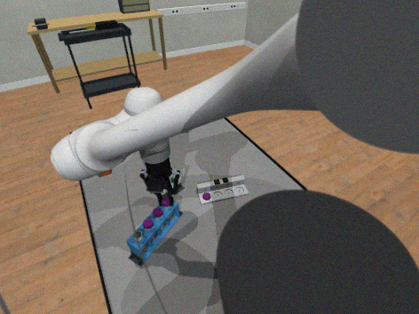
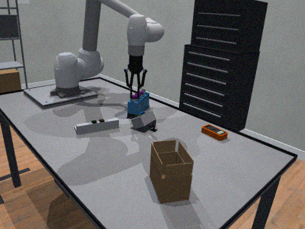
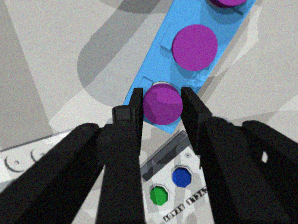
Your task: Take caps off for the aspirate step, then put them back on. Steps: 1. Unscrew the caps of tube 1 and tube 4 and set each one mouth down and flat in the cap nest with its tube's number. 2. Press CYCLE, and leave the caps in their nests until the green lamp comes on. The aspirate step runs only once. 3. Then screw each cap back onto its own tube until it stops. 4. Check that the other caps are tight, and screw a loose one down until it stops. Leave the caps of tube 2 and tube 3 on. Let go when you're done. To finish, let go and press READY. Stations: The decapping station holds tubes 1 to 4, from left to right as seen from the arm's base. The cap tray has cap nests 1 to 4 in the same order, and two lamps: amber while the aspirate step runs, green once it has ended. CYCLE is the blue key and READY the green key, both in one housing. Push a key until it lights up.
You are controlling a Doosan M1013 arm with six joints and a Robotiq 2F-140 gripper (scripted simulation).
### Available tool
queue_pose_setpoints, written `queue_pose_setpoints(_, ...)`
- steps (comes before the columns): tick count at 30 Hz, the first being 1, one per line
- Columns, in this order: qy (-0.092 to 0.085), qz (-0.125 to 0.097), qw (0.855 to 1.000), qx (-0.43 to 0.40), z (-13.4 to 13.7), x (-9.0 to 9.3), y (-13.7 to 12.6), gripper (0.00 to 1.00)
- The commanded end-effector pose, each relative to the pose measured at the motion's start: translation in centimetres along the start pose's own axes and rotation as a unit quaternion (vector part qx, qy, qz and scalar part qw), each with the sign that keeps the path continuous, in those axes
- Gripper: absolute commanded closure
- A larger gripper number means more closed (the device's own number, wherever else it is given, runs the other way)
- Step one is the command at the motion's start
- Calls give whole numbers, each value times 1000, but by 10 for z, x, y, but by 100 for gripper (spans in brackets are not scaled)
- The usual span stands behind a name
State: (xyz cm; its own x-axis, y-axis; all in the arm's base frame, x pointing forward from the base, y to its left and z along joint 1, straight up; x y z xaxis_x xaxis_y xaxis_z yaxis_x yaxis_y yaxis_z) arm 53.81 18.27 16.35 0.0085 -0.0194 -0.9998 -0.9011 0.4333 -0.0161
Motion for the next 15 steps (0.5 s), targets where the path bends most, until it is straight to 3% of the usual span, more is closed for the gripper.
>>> queue_pose_setpoints(1,-7,7,1000,-16,-1,-1,-1,70)
queue_pose_setpoints(3,-7,7,1000,-16,-1,-1,-1,70)
queue_pose_setpoints(4,-7,7,1000,-16,0,0,-1,59)
queue_pose_setpoints(14,-7,7,1000,-16,-1,0,-1,59)
queue_pose_setpoints(15,-6,7,1000,26,-1,0,-1,59)
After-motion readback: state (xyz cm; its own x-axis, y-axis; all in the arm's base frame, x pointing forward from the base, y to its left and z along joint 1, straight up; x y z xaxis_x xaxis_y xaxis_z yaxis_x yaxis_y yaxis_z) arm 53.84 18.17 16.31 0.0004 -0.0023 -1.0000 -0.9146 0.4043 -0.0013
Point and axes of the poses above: the point where the finger pads meet when closed, its own x axis out along the fingers, its own z axis across the jaws, y = z × x, the point moved 5 cm from there along -x, back along the fingers, and after that the axes turned 4 degrees about -x, right-handed, at the moved point
